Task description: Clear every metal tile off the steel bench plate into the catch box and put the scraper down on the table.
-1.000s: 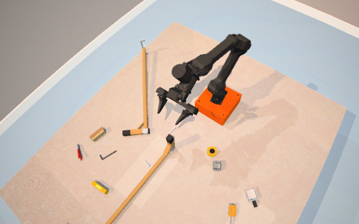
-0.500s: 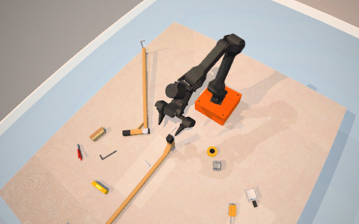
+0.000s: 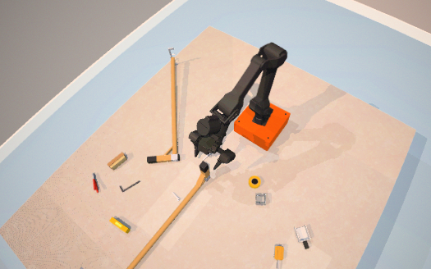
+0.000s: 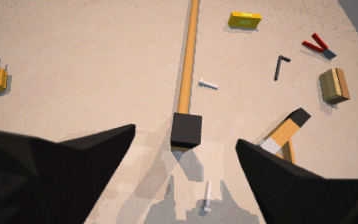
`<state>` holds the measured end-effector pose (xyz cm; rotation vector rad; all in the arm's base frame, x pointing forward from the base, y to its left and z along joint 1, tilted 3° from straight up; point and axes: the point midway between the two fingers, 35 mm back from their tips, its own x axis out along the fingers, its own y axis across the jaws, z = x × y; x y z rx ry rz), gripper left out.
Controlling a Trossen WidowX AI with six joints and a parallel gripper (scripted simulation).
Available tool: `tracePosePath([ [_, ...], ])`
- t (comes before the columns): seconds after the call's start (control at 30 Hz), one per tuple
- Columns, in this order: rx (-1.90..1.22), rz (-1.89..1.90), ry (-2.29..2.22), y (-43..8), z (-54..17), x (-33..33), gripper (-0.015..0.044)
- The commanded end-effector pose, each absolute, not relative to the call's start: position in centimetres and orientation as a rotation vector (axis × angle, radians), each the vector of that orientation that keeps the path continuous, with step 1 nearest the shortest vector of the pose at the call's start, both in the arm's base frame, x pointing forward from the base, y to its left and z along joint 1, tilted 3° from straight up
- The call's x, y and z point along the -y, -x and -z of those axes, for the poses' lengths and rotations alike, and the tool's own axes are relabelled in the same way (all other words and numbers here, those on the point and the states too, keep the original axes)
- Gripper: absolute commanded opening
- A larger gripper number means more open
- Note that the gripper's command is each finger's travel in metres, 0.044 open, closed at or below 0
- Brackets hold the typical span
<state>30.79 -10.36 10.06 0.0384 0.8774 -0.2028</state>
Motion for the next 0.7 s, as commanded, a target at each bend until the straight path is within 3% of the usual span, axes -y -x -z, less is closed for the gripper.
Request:
tracePosePath([
  [0.0,-0.902,0.204,-0.035,-30.6,-9.2,10.4,0.0440],
  [0.67,-0.896,0.198,-0.032,-28.8,-14.2,9.7,0.0440],
])
